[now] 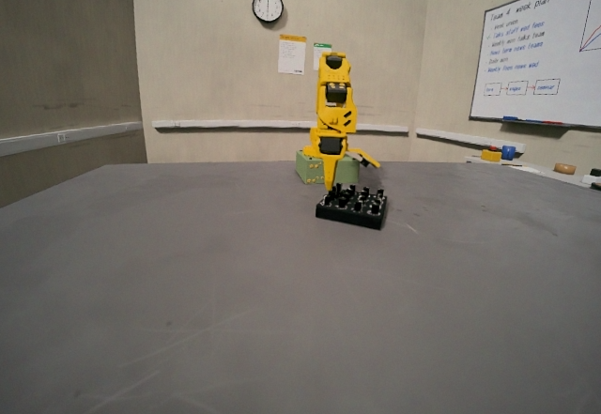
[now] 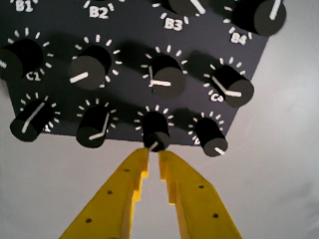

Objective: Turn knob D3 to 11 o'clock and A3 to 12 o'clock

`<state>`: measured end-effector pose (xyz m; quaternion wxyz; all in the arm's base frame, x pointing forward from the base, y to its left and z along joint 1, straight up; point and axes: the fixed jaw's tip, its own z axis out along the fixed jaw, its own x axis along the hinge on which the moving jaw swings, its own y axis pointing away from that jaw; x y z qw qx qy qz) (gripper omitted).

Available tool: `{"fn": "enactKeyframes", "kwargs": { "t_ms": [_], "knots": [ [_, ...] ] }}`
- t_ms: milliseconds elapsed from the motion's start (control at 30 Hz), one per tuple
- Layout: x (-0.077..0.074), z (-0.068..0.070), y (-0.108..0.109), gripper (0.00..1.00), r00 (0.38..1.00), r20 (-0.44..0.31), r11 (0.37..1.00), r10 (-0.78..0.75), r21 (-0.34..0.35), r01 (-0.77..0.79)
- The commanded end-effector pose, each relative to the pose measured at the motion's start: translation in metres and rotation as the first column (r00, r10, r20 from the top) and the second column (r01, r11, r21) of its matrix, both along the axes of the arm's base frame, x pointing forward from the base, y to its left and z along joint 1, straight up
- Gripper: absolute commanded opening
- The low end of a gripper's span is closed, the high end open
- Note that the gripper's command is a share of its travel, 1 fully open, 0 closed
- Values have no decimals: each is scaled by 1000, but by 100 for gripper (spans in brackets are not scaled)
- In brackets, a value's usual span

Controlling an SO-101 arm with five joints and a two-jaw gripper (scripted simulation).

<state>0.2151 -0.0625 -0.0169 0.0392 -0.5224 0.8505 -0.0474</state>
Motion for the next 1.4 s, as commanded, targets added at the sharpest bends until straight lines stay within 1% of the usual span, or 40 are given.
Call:
{"fn": "enactKeyframes", "kwargs": {
  "t_ms": [0,200,267,333,767,833,1067,1333,1367],
  "knots": [
    [-12,-48,7,1,992,-114,997,-61,39,66],
    [-11,-48,8,1,980,-114,985,-164,39,170],
    [-11,-48,8,1,980,-114,985,-164,39,170],
    [-11,-48,8,1,974,-114,978,-198,39,204],
    [-10,-48,9,1,904,-114,907,-412,40,419],
    [-10,-48,9,1,904,-114,907,-412,40,419],
    [-10,-48,9,1,847,-114,849,-519,40,526],
    [-9,-48,10,1,767,-114,768,-632,41,639],
    [-9,-48,10,1,767,-114,768,-632,41,639]
  ]
}}
